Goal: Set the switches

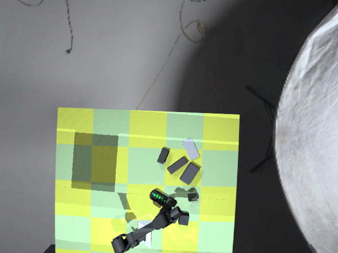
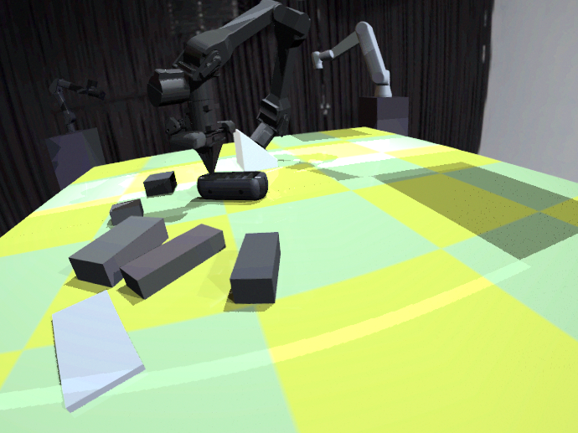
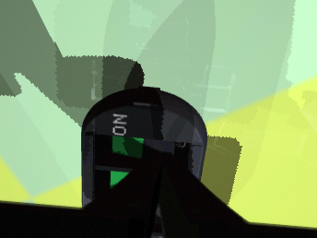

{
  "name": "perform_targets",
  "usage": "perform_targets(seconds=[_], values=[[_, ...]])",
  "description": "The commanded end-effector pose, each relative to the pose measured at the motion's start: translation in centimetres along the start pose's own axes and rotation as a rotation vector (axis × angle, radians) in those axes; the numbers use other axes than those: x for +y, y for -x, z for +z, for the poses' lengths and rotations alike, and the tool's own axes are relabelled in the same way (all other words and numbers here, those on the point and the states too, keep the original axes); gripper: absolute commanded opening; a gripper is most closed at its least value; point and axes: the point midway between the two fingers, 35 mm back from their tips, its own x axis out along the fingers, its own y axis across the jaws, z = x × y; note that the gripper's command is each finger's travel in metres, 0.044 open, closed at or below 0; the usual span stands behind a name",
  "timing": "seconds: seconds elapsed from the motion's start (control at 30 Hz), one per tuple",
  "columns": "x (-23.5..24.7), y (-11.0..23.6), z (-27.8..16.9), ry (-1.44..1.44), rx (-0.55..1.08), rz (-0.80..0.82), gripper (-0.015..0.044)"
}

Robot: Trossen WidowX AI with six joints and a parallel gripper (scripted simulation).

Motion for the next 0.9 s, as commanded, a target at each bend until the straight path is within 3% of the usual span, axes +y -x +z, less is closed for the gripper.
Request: perform_targets(seconds=[0.0,0.5,0.67,0.87], values=[[-0.1,-0.6,0.0,-0.005,0.004,-0.002,0.0],[-0.1,-1.3,0.0,-0.005,0.005,-0.002,0.0],[-0.1,2.9,0.0,-0.005,0.003,-0.002,0.0],[-0.1,3.2,-0.3,-0.005,0.003,-0.002,0.0]])
